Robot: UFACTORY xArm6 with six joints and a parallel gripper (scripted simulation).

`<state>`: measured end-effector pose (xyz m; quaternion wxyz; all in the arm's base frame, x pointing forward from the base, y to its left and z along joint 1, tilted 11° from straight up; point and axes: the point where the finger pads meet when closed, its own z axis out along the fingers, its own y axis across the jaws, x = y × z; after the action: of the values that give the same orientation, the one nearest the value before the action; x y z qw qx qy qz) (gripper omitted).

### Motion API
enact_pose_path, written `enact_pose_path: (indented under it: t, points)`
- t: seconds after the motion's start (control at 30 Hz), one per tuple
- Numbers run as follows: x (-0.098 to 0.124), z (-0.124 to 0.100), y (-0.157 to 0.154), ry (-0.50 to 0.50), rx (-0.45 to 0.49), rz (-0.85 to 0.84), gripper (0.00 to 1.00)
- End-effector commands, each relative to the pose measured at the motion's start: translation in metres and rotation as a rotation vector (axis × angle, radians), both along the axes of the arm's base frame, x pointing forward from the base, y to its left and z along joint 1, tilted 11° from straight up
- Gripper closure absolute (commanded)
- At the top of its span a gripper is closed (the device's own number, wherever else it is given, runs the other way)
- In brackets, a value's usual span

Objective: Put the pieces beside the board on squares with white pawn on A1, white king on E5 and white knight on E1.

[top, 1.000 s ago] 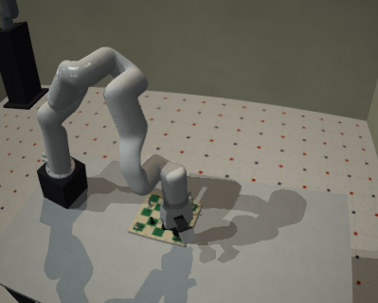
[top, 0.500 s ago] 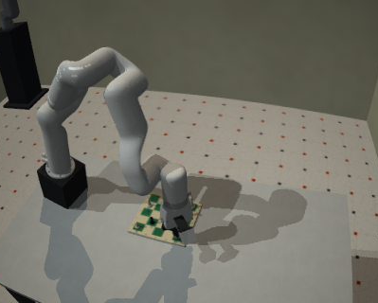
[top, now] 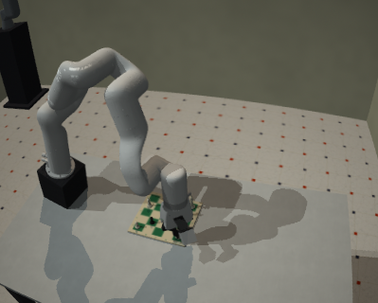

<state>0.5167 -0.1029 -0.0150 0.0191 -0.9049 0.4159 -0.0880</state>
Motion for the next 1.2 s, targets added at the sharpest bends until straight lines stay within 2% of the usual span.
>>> enact_pose_path:
  t: [0.0, 1.07, 1.1, 1.17]
  points:
    - [0.0015, 0.0015, -0.0003, -0.004, -0.001, 0.000, 1.00]
    - [0.0015, 0.0015, -0.0003, -0.004, -0.001, 0.000, 1.00]
    - [0.0015, 0.0015, -0.0003, -0.004, -0.001, 0.000, 0.93]
    - [0.0015, 0.0015, -0.0003, -0.004, -0.001, 0.000, 0.93]
